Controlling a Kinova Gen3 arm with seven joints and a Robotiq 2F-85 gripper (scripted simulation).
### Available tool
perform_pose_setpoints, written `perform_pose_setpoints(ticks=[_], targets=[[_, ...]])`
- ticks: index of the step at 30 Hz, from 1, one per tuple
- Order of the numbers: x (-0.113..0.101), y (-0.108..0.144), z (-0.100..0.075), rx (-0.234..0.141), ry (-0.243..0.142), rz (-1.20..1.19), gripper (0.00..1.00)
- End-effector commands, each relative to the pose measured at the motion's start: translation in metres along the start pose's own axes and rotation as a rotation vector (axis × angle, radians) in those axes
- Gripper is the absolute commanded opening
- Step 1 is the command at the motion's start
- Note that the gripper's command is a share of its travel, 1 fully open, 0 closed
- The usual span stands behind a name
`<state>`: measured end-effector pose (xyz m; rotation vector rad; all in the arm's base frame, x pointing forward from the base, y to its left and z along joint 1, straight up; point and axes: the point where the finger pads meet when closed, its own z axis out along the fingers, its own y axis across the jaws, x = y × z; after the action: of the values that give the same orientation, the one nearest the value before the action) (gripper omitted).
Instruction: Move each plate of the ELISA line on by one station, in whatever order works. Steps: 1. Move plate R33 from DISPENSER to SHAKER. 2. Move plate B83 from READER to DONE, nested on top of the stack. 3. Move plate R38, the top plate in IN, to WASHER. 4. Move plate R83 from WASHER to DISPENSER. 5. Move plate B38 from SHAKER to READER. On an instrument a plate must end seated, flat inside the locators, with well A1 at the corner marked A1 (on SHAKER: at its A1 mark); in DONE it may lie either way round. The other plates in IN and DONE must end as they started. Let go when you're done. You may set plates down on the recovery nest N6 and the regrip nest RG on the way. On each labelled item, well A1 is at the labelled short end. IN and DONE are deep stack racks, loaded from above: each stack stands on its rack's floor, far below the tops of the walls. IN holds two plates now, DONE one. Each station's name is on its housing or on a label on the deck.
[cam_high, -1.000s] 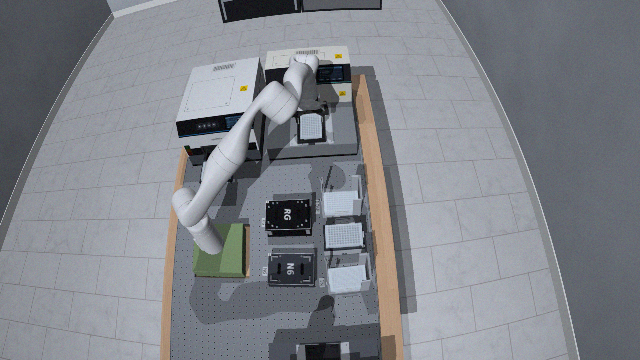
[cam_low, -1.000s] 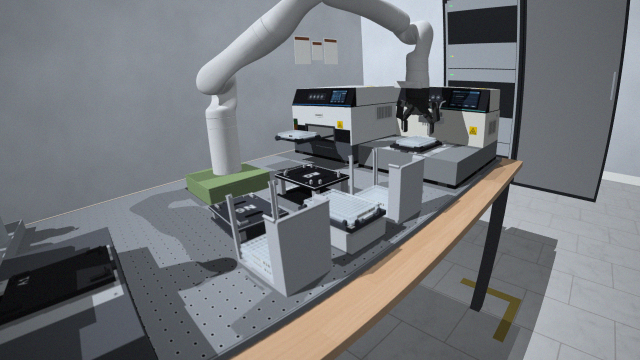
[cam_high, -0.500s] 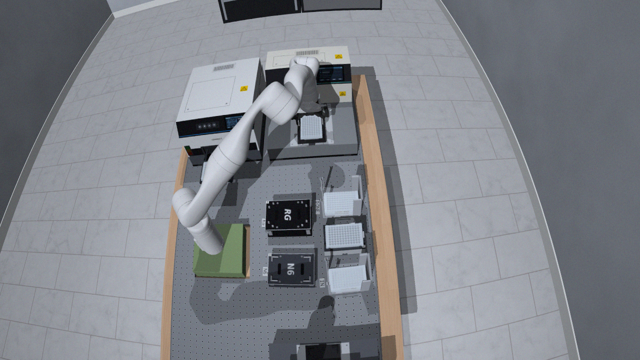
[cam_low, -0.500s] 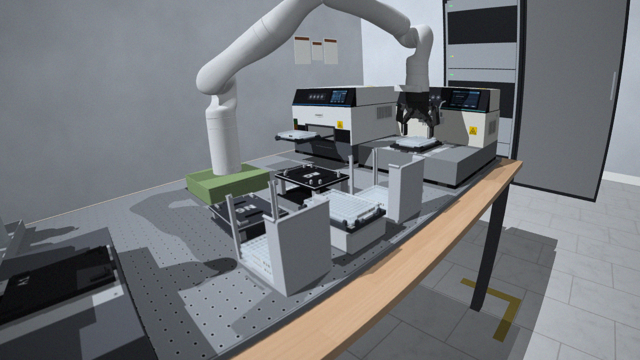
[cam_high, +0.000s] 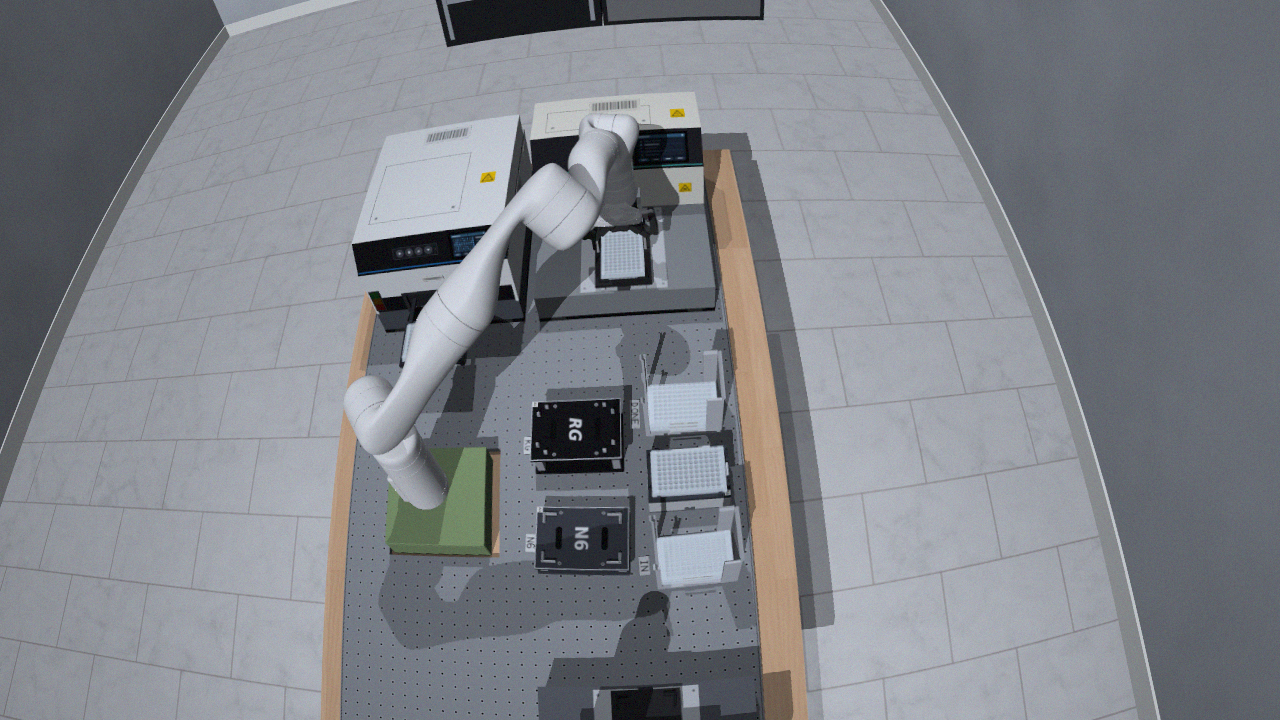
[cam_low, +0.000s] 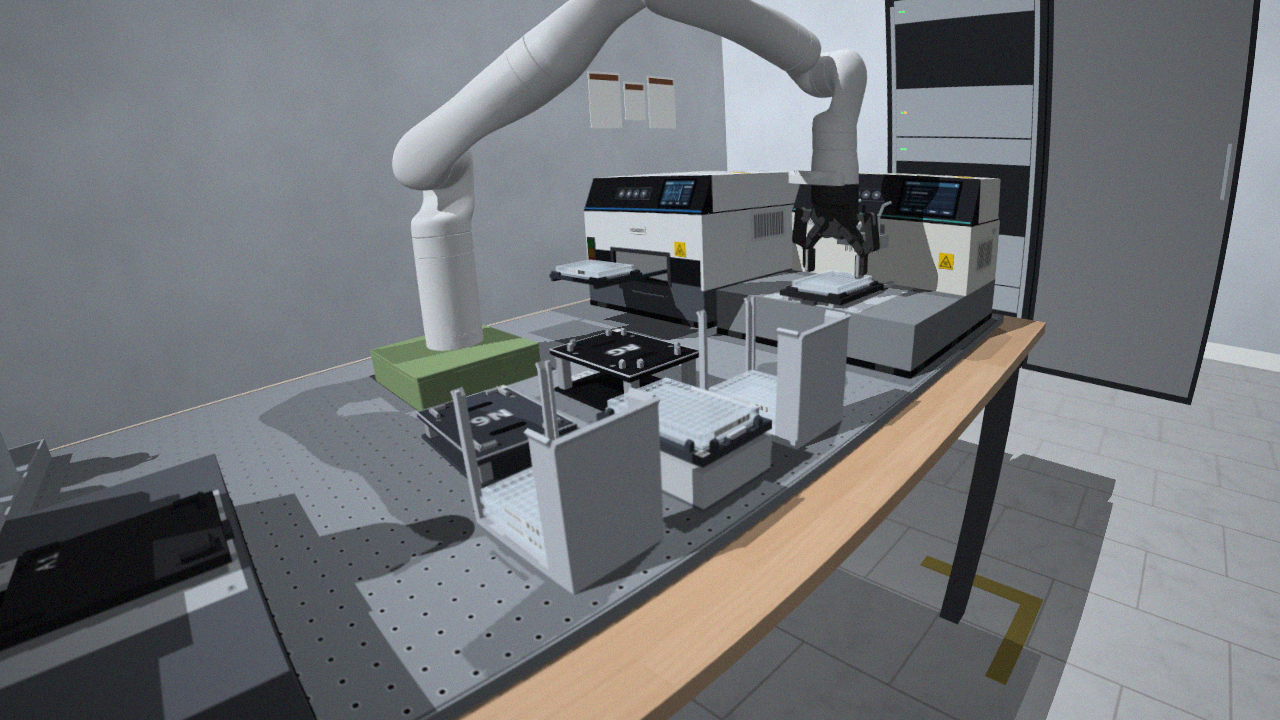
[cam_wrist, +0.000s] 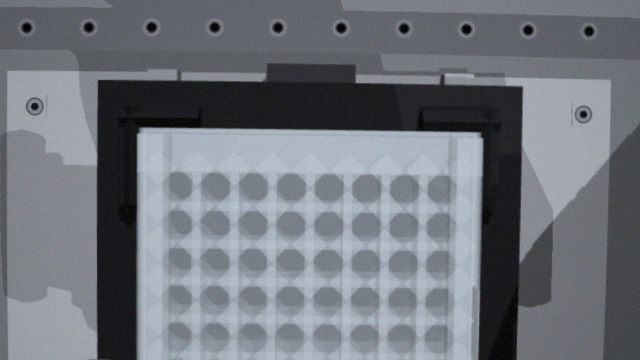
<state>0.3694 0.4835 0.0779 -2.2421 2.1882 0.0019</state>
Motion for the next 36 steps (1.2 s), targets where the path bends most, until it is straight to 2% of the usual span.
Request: perform_pose_setpoints(ticks=[1,36], targets=[[-0.0005,0.0008,0.0031,0.001,0.0,0.007,1.0],[-0.0003,0.001,0.0125,0.001,0.001,0.008,1.0]])
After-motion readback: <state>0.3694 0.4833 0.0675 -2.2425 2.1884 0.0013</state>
